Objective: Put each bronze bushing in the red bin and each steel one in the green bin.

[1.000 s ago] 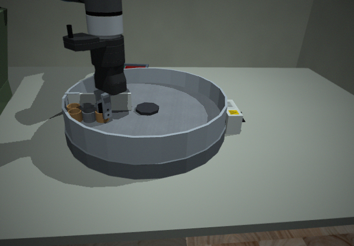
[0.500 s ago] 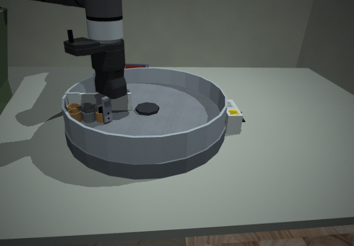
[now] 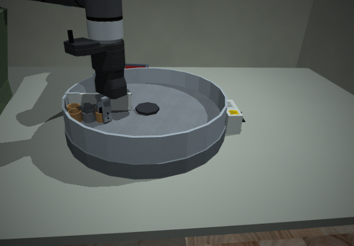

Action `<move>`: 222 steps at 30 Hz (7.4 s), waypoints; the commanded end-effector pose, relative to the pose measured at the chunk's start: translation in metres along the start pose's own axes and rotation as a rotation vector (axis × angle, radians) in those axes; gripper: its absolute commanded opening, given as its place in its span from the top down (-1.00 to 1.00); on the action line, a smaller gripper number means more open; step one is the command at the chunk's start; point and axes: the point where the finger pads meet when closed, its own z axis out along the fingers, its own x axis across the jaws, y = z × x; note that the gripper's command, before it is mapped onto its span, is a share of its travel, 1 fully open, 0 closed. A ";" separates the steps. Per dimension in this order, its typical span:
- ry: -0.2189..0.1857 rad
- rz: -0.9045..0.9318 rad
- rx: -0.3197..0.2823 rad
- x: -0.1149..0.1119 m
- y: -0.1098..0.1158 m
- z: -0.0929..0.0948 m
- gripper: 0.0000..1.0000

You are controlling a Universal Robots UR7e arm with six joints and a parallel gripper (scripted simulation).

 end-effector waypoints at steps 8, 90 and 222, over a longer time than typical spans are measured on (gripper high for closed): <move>-0.001 0.000 0.000 0.000 0.000 0.000 1.00; 0.000 0.000 -0.001 0.000 0.000 -0.012 1.00; 0.000 -0.131 -0.001 0.100 0.130 -0.103 1.00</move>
